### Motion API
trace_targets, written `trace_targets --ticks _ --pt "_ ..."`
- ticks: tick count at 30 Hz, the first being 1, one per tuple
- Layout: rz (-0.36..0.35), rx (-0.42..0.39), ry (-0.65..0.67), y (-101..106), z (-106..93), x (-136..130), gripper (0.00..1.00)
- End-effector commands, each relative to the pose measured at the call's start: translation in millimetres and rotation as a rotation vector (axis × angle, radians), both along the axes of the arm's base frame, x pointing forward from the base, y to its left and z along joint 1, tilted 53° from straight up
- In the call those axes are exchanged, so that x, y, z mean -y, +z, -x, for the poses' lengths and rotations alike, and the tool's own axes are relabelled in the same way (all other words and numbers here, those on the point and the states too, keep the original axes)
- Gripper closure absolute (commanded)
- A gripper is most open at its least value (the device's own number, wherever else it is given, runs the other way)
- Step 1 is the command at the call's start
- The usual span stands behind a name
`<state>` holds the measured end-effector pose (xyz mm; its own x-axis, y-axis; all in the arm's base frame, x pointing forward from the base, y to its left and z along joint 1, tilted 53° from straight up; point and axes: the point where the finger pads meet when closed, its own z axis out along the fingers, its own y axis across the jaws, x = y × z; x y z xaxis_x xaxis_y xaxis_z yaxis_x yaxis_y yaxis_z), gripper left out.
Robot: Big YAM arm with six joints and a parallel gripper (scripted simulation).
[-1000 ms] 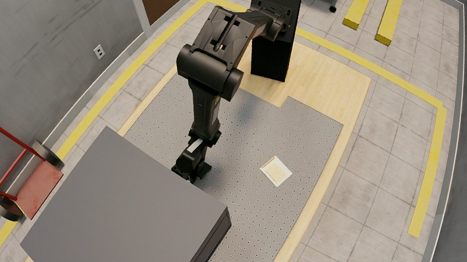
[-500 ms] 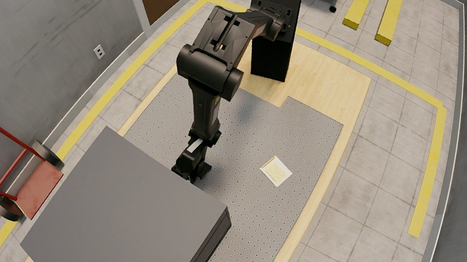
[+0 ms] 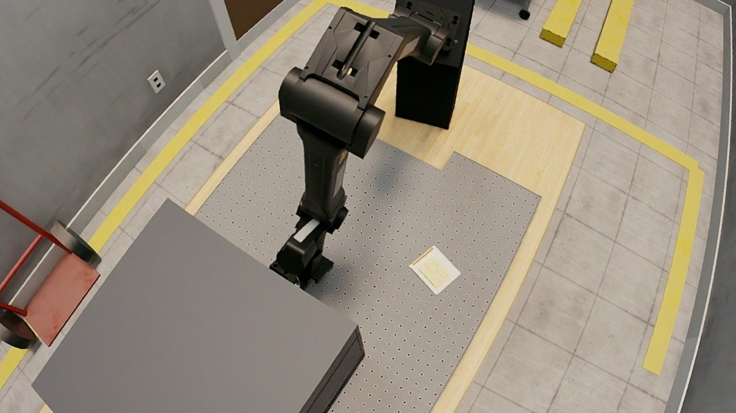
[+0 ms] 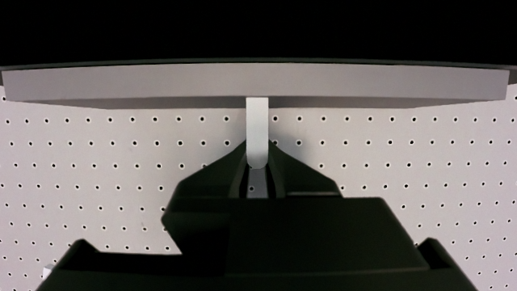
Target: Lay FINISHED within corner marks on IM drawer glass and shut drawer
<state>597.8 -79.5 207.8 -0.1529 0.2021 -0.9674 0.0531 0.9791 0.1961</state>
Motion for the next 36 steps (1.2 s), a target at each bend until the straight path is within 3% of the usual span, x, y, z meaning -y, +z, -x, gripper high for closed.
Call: trace_targets --ticks 1,36 --pt "-0.022 -0.121 0.021 -49.1 11.8 -10.8 0.92" --pt "-0.023 -0.123 0.023 -59.5 15.7 -13.8 0.92"
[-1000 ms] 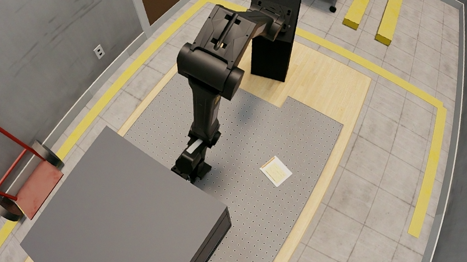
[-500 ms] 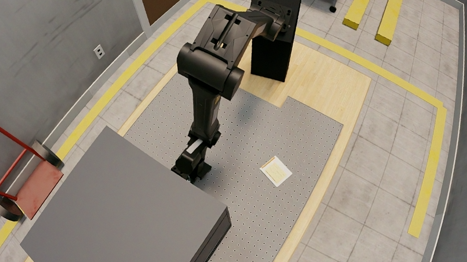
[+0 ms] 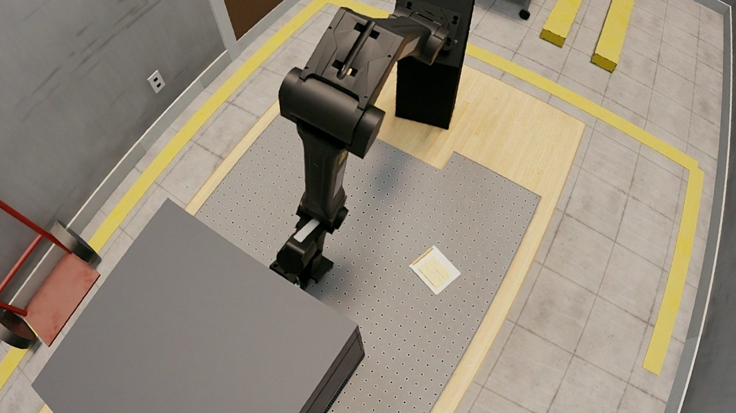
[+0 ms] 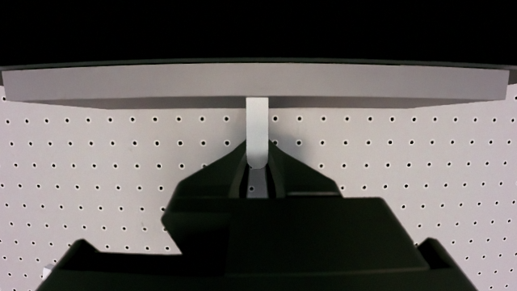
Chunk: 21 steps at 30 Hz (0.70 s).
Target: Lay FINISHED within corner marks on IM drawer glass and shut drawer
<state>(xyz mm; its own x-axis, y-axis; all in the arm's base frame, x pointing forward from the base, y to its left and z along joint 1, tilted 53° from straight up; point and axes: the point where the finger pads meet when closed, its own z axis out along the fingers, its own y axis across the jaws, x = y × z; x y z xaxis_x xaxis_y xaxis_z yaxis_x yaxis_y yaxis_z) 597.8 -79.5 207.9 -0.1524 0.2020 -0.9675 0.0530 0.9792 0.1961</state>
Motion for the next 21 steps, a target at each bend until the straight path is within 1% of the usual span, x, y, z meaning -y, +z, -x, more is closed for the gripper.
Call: trace_targets --ticks 1,21 --pt "-0.023 -0.123 0.023 -59.8 15.8 -13.8 0.92" --pt "-0.024 -0.124 0.023 -62.1 16.7 -14.2 0.92"
